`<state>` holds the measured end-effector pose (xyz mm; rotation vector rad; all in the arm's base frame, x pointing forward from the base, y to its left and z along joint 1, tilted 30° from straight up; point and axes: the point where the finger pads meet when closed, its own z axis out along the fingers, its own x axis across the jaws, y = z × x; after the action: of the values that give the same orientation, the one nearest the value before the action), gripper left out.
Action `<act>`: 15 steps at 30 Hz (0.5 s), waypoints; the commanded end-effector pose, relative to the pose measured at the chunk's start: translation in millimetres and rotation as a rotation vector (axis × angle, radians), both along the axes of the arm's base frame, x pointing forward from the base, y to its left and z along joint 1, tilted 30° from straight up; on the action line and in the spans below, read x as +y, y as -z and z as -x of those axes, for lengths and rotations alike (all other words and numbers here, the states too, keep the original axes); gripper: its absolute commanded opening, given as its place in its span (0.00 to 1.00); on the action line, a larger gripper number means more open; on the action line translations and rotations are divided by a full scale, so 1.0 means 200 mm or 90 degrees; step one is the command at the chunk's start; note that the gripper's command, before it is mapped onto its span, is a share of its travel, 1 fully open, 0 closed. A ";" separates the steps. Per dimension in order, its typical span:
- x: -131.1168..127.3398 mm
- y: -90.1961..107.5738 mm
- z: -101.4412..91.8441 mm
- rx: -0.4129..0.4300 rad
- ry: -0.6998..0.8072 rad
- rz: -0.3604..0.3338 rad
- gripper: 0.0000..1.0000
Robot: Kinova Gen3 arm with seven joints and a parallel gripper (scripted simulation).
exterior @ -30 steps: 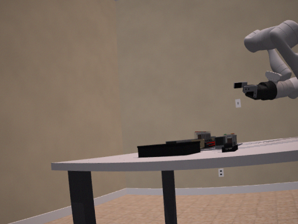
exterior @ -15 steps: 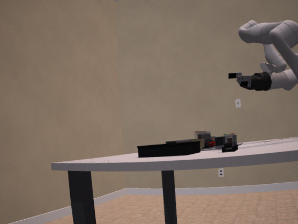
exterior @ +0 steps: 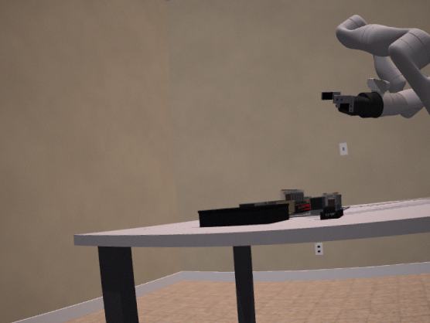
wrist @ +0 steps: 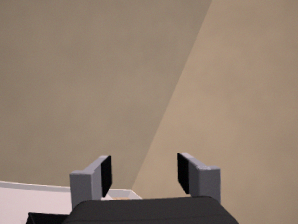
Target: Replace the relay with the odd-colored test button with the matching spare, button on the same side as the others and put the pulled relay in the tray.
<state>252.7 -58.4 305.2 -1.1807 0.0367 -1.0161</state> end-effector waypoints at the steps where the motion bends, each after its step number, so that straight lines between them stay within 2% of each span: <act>1: -0.02 -0.05 0.00 -0.007 0.001 0.016 1.00; 8: -0.07 -0.18 -0.01 -0.009 0.001 0.021 1.00; 11: -0.08 -0.18 -0.01 -0.004 0.001 0.010 1.00; 15: -0.11 -0.25 -0.02 -0.006 0.001 0.013 1.00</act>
<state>256.0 -80.0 348.2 -1.1814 0.0363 -1.0170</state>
